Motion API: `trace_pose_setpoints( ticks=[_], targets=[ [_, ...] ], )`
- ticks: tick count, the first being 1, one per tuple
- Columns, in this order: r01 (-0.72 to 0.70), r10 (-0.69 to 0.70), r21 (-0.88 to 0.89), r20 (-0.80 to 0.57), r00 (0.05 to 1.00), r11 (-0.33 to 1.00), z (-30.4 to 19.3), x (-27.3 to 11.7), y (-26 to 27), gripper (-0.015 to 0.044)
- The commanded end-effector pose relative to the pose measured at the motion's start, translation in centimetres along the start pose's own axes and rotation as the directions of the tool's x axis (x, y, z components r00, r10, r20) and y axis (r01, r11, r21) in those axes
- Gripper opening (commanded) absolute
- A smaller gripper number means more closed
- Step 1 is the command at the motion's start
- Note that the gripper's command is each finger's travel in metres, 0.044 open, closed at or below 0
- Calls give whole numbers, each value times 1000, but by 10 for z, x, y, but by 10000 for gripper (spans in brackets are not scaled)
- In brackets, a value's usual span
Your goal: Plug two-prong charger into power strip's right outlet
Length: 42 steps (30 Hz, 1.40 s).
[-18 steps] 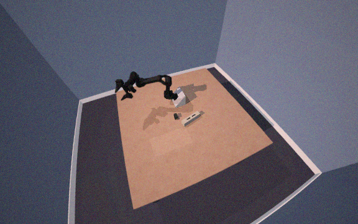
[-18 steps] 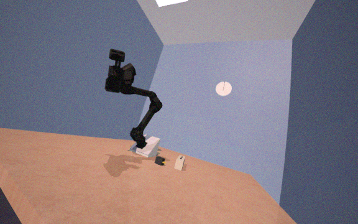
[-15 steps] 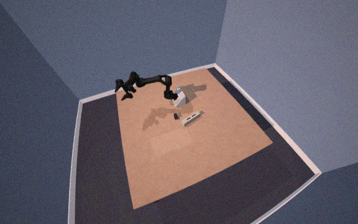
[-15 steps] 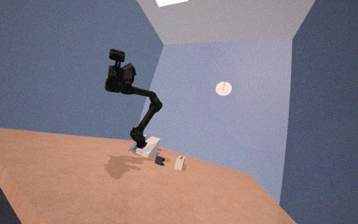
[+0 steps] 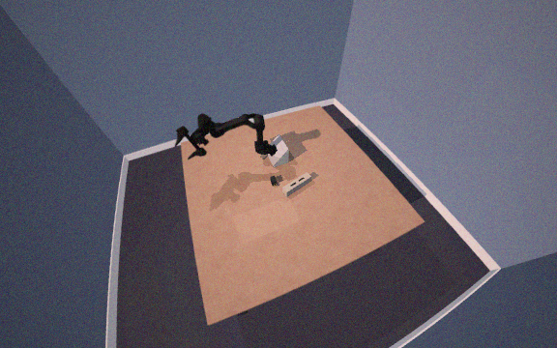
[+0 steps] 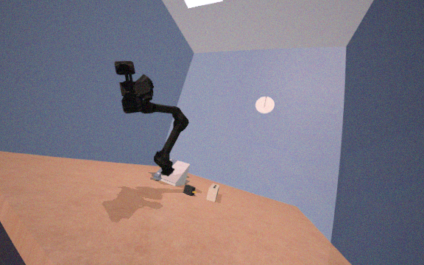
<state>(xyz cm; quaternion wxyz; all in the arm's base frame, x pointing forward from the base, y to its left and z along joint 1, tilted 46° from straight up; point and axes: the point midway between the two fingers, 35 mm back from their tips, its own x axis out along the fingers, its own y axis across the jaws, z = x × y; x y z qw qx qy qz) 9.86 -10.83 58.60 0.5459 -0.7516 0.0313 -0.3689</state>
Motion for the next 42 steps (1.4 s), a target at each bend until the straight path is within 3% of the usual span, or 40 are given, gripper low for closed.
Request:
trace_pose_setpoints(
  ticks=[1,17,42],
  targets=[
    [12,-10,124,-15,1000,992,-13,4,7,440],
    [-2,32,493,-54,998,870,-43,22,49,440],
    [-75,266,891,-53,962,449,-51,53,156,440]
  ],
)
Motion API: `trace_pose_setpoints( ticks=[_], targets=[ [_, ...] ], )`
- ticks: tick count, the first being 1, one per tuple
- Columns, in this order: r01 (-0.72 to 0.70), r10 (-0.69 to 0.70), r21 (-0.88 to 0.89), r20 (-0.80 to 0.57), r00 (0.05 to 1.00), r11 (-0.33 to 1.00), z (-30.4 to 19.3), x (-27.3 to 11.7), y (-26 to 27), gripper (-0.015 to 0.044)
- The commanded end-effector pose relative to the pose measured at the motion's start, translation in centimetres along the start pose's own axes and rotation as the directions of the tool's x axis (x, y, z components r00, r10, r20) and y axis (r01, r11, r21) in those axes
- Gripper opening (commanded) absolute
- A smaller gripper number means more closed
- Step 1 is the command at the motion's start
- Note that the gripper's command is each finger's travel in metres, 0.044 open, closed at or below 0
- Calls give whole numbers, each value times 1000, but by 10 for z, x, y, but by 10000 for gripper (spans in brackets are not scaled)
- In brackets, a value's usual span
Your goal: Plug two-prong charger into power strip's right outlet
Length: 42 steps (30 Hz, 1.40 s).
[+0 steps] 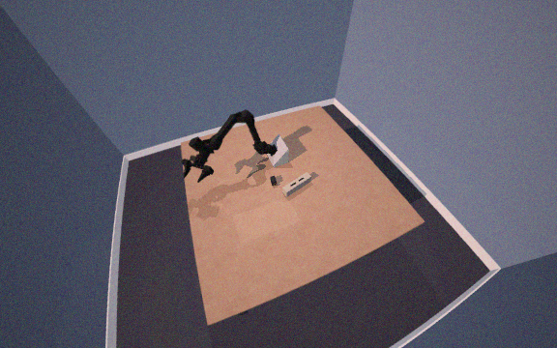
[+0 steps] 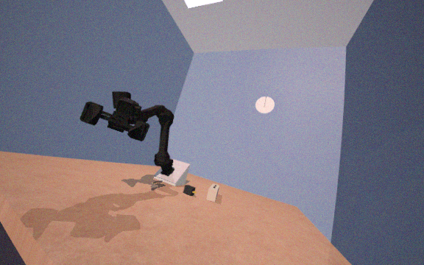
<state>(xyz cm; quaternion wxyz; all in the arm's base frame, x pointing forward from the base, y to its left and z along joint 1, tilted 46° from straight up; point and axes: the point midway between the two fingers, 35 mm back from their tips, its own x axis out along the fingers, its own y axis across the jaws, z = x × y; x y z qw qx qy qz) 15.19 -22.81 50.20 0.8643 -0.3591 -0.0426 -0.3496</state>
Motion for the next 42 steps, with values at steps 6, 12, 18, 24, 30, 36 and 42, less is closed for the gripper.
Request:
trace_pose_setpoints(
  ticks=[6,12,18,24,30,36,42],
  targets=[
    [-56,76,202,-93,993,978,-31,19,31,440],
    [-82,135,310,-153,979,947,-49,28,54,440],
    [-100,201,405,-214,956,909,-66,36,81,440],
    [-109,271,486,-276,922,867,-81,40,109,440],
    [-110,342,552,-338,877,826,-95,42,139,440],
    [-110,412,602,-391,823,791,-107,40,171,440],
    [-105,478,640,-444,758,761,-117,35,202,440]
  ],
)
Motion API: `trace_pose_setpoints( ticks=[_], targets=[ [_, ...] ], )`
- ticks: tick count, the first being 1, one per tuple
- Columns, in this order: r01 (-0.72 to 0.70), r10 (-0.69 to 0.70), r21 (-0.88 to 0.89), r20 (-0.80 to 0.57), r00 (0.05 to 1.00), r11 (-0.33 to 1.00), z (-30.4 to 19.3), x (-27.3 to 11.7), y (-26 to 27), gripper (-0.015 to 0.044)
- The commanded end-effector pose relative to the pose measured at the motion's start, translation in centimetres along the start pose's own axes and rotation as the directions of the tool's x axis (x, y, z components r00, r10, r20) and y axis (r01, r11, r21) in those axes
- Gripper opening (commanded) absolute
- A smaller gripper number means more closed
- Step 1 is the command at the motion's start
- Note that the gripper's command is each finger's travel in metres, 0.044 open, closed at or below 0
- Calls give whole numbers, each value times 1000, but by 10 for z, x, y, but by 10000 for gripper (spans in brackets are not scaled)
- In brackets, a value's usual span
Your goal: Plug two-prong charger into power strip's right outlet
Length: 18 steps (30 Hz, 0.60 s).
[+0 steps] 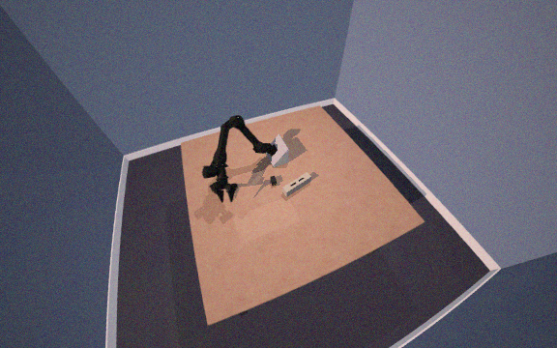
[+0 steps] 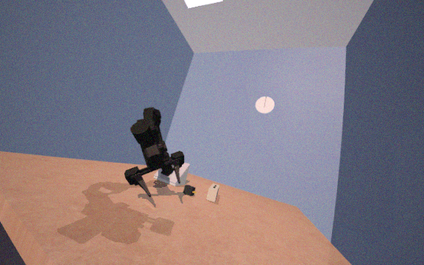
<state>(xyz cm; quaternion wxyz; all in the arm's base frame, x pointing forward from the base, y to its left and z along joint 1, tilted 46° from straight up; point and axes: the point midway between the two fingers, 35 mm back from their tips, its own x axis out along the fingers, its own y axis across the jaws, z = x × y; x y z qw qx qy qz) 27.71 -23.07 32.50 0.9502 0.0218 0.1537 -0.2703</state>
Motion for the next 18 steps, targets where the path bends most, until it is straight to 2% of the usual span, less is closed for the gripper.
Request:
trace_pose_setpoints(
  ticks=[1,18],
  targets=[
    [-15,18,35,-81,997,999,-19,11,14,440],
    [-25,55,85,-372,927,996,-89,29,69,440]
  ],
)
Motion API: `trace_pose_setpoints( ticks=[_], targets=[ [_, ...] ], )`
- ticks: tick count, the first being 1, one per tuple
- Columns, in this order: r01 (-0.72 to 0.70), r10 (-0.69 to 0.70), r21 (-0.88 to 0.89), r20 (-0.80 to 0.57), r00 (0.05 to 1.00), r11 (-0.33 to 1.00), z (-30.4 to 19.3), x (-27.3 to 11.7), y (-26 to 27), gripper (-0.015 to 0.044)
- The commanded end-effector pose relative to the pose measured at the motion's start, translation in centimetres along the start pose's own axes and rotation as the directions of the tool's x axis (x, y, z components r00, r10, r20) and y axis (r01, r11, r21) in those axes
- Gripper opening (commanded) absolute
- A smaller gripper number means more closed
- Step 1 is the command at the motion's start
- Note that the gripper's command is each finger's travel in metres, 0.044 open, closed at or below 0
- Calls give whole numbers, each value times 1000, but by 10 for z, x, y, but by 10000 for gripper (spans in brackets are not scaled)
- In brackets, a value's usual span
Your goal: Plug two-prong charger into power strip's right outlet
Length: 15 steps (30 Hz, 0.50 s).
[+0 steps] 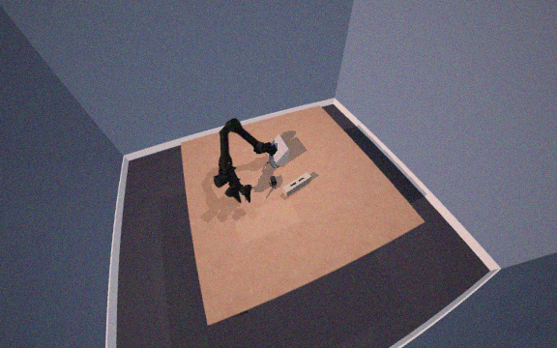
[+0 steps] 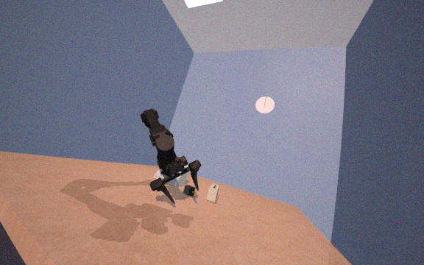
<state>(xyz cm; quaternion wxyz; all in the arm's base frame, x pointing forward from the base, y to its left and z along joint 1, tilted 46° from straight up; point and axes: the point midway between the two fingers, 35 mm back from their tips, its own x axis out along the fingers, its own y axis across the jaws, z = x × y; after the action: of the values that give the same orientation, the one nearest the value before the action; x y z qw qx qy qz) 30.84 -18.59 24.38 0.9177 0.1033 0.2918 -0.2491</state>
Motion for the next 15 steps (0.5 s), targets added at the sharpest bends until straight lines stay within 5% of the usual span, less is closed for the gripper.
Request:
trace_pose_setpoints(
  ticks=[1,15],
  targets=[
    [4,-3,5,-81,997,1000,-19,9,13,440],
    [39,-50,-42,-303,952,998,-76,22,48,440]
  ],
)
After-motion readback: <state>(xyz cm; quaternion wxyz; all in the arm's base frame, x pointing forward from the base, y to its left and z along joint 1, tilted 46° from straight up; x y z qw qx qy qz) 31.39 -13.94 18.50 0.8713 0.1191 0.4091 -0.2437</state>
